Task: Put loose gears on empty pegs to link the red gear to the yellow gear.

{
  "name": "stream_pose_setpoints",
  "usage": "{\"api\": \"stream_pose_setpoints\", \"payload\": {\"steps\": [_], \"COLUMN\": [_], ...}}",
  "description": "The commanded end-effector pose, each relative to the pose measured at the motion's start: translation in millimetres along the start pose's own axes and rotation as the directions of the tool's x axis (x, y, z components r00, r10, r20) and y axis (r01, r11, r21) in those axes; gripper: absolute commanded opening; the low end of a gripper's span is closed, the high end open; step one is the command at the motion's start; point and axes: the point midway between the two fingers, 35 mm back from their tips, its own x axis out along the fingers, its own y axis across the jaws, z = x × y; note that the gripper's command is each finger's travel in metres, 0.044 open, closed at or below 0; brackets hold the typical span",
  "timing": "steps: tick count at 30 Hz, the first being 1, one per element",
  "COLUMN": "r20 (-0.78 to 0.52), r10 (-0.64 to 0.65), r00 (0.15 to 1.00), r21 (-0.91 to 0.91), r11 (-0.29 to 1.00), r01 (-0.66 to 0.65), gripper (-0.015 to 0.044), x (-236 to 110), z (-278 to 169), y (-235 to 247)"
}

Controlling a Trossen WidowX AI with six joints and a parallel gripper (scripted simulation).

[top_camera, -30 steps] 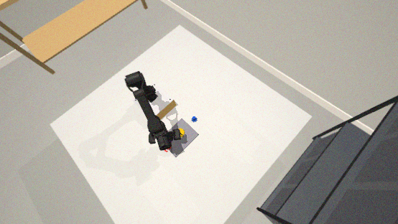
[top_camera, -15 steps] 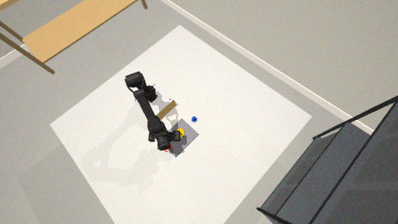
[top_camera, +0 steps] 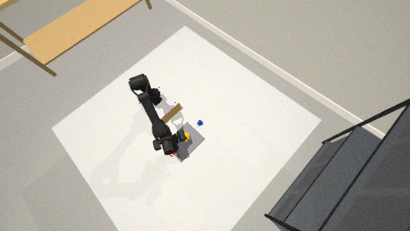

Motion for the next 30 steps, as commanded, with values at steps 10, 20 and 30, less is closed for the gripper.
{"api": "stream_pose_setpoints", "payload": {"steps": [10,20,30], "r20": [-0.006,-0.006,-0.006], "r10": [0.002,0.002,0.002], "r00": [1.0,1.0,1.0], "r21": [0.026,0.293,0.384], "r11": [1.0,0.956,0.923], "r01": [-0.002,0.0,0.001], "gripper": [0.0,0.0,0.0], "x": [9.6,10.2,11.4], "z": [-0.5,-1.7,0.1], "y": [1.0,0.4,1.3]}}
